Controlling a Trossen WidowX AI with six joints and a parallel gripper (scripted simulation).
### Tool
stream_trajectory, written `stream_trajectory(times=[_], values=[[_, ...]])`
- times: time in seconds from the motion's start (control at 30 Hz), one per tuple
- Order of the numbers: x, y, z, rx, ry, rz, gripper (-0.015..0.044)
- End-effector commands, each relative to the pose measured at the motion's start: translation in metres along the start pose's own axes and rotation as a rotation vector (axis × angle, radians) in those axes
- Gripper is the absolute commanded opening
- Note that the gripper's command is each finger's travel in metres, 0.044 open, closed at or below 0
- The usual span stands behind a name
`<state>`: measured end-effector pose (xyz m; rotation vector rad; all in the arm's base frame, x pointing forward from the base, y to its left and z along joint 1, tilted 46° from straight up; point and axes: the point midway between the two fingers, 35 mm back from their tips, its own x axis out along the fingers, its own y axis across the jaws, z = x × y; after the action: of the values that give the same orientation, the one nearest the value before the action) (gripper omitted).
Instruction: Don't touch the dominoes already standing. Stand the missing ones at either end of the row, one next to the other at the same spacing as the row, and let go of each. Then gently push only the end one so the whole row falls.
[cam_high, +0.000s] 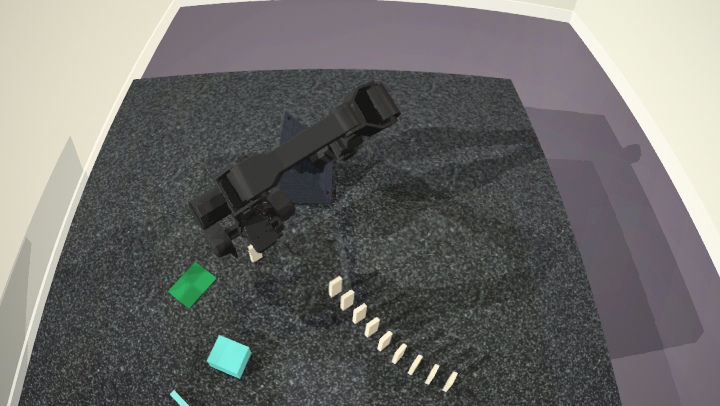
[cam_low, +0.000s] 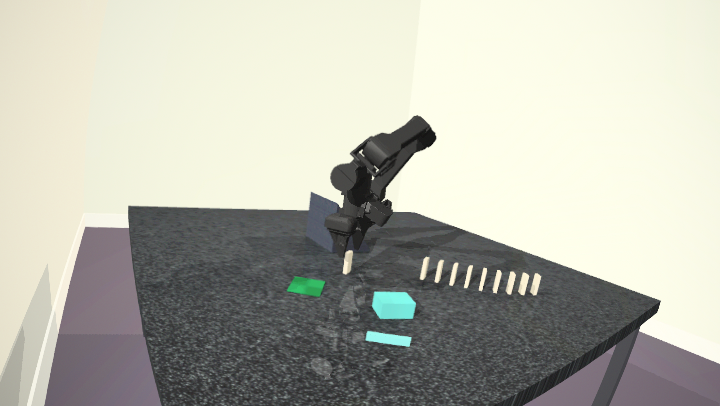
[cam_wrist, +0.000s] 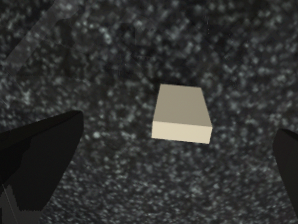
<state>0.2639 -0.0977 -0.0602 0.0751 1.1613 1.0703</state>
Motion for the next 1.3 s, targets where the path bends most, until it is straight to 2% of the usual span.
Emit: stream_trajectory(times=[0.0, 0.37, 0.8, 1.13, 1.27], values=[[0.007, 0.0, 0.0, 0.005, -0.007, -0.006, 0.044], [0.022, 0.0, 0.0, 0.005, -0.008, -0.006, 0.044], [0.022, 0.0, 0.0, 0.005, -0.008, -0.006, 0.0107], [0.02, -0.001, 0.0, 0.005, -0.007, -0.006, 0.0107], [-0.029, -0.008, 0.002, 0.004, -0.003, -0.011, 0.0107]])
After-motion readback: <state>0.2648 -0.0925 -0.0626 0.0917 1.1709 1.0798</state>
